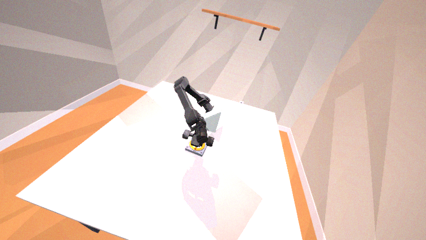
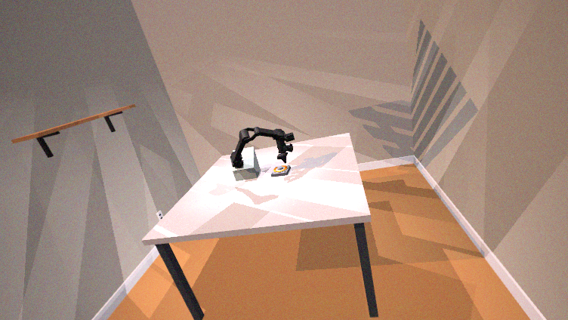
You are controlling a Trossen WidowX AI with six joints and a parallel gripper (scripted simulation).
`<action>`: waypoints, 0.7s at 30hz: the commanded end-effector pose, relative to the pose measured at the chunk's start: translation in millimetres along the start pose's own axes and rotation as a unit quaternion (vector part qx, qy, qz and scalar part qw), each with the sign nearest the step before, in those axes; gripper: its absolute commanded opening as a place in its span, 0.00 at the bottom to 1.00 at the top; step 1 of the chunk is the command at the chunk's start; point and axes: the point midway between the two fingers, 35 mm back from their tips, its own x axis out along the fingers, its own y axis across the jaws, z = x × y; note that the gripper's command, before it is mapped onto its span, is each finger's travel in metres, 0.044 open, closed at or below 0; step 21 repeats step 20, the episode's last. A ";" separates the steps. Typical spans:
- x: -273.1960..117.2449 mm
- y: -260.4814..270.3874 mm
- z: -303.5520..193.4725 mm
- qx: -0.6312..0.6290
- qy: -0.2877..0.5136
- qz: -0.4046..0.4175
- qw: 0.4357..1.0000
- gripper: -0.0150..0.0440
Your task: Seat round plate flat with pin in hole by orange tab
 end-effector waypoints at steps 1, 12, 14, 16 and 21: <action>-22.8 0.0 -0.3 0.003 -0.005 0.003 1.000 0.25; -15.5 0.6 0.8 0.000 -0.007 0.002 1.000 0.25; -15.5 0.6 0.8 0.000 -0.007 0.002 1.000 0.25; -15.5 0.6 0.8 0.000 -0.007 0.002 1.000 0.25; -15.5 0.6 0.8 0.000 -0.007 0.002 1.000 0.25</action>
